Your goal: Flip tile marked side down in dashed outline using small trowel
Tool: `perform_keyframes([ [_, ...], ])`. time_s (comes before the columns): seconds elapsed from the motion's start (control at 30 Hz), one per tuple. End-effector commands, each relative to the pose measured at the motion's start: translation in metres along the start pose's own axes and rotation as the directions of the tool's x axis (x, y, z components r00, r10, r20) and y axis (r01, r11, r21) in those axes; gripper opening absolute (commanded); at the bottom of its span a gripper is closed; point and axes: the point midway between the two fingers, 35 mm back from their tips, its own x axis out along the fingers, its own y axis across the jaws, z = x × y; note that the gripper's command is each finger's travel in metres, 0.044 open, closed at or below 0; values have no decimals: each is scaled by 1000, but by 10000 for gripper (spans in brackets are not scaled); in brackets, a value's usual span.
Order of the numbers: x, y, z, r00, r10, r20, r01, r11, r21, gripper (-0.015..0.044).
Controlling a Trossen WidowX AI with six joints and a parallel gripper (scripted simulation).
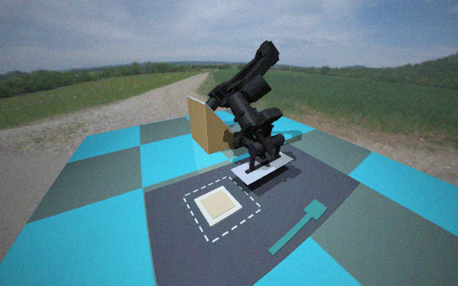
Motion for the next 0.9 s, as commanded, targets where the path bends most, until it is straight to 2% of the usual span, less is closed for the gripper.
perform_keyframes([
  [0.0,-4,-8,12,1000,-11,-4,11,1000,-1,0],
  [0.3,-16,-16,42,1000,-11,-3,11,1000,0,0],
  [0.87,-16,-16,42,1000,-11,-3,11,1000,0,0],
])
